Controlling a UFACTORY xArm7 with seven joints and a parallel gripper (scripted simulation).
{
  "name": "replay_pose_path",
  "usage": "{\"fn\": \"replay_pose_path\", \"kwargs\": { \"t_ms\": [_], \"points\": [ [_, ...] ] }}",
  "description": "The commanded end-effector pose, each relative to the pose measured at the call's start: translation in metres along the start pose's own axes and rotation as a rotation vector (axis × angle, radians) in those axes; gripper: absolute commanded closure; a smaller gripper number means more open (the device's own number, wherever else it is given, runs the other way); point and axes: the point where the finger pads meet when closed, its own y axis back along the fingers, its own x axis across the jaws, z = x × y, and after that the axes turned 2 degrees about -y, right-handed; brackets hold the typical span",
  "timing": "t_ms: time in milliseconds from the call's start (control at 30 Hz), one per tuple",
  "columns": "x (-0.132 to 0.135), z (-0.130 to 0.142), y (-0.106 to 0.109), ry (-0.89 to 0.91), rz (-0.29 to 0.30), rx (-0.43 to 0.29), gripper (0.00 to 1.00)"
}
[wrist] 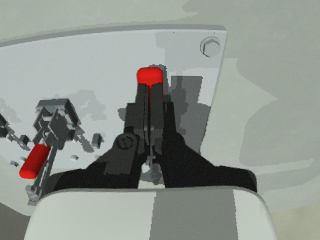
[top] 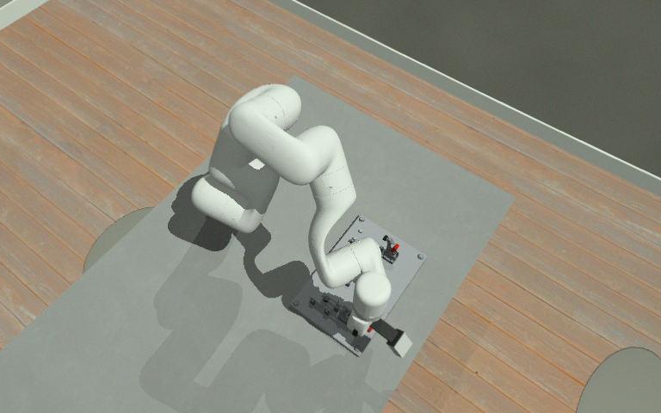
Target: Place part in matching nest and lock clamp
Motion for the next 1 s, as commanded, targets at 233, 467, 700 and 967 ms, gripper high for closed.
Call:
{"fn": "replay_pose_path", "kwargs": {
  "t_ms": [233,467,700,967],
  "points": [
    [0.000,-0.002,0.007,0.000,0.000,0.004,1.00],
    [0.000,-0.002,0.021,0.000,0.000,0.004,1.00],
    [0.000,-0.001,0.044,0.000,0.000,0.004,1.00],
    [0.000,-0.001,0.061,0.000,0.000,0.004,1.00]
  ]
}}
